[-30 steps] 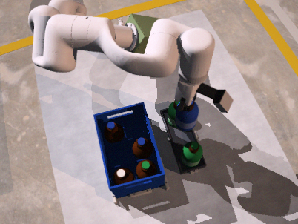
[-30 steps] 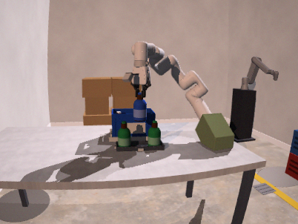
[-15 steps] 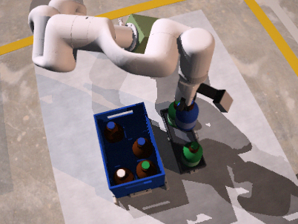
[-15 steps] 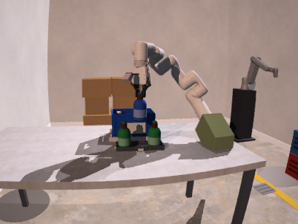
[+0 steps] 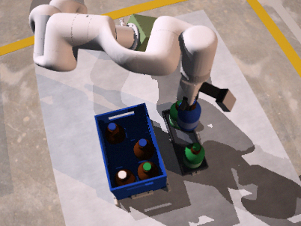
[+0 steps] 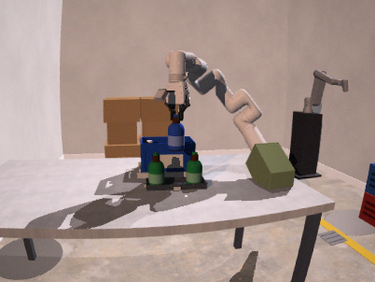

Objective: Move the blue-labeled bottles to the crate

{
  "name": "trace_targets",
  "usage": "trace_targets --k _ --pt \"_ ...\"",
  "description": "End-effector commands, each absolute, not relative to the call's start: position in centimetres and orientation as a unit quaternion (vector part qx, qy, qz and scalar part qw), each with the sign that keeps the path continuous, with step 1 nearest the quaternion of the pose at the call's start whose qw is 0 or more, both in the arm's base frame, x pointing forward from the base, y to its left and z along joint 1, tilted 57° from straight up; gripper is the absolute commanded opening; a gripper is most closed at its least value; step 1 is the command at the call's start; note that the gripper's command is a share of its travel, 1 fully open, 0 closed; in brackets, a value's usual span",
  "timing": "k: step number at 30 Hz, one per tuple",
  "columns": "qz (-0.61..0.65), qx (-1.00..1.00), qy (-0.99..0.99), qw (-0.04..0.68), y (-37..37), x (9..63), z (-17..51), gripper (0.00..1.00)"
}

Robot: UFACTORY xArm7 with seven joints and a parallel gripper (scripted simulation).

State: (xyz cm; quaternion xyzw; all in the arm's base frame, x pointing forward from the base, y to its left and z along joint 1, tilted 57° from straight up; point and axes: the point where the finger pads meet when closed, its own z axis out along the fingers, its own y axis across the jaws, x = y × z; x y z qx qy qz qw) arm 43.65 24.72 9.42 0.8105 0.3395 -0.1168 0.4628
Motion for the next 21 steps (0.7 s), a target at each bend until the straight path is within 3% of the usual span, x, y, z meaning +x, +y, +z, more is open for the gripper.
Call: trace_targets --k 1,21 --pt "-0.115 0.811 0.341 0.462 25.39 43.56 9.77 0.00" --pt "-0.115 0.811 0.341 0.462 26.07 43.45 10.23 0.00"
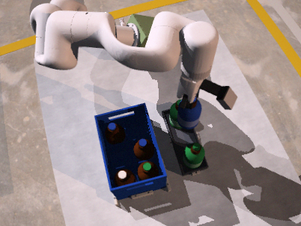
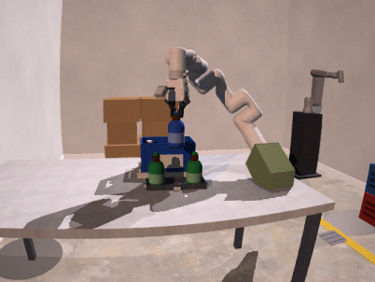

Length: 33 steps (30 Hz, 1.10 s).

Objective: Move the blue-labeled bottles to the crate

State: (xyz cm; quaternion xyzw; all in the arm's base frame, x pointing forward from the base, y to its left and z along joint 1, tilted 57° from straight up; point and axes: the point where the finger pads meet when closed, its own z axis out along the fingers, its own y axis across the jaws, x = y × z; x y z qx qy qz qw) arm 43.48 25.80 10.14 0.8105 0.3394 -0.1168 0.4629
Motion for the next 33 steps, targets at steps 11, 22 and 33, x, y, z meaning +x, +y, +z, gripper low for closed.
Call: trace_targets --k 11,22,33 --pt "-0.115 0.811 0.341 0.462 26.07 43.45 10.23 0.00" --pt "-0.115 0.811 0.341 0.462 26.04 43.45 10.29 0.00" --pt "-0.115 0.811 0.341 0.462 25.92 43.46 10.47 0.00"
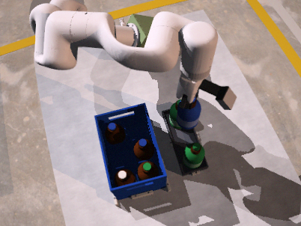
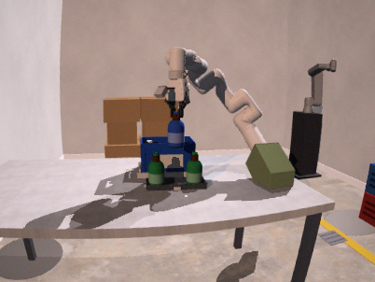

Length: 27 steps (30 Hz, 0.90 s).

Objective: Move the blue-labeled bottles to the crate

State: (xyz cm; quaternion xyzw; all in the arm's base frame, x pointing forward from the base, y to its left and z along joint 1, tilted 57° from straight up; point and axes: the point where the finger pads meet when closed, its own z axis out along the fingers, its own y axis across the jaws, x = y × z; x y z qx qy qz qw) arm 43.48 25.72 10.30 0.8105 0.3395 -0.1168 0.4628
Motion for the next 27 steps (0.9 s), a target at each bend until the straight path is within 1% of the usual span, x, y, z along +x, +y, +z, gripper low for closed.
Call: trace_targets --k 1,27 --pt "-0.115 0.811 0.341 0.462 25.9 43.5 10.5 0.00" --pt "-0.115 0.811 0.341 0.462 25.0 43.5 11.8 0.00"
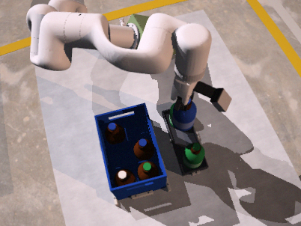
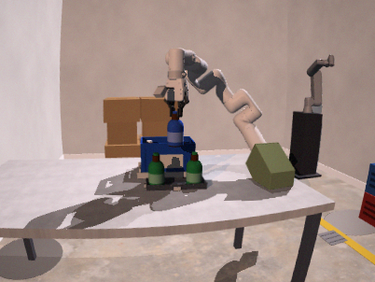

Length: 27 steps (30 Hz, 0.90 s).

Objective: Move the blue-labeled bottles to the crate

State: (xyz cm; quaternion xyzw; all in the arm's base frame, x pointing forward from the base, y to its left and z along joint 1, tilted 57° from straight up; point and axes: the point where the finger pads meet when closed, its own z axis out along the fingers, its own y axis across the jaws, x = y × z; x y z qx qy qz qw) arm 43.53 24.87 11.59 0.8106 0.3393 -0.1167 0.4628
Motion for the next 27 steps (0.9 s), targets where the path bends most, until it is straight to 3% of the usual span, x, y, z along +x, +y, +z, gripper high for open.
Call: trace_targets --k 1,27 --pt "-0.115 0.811 0.341 0.462 25.0 43.5 11.9 0.00" --pt "-0.115 0.811 0.341 0.462 23.0 43.6 14.9 0.00"
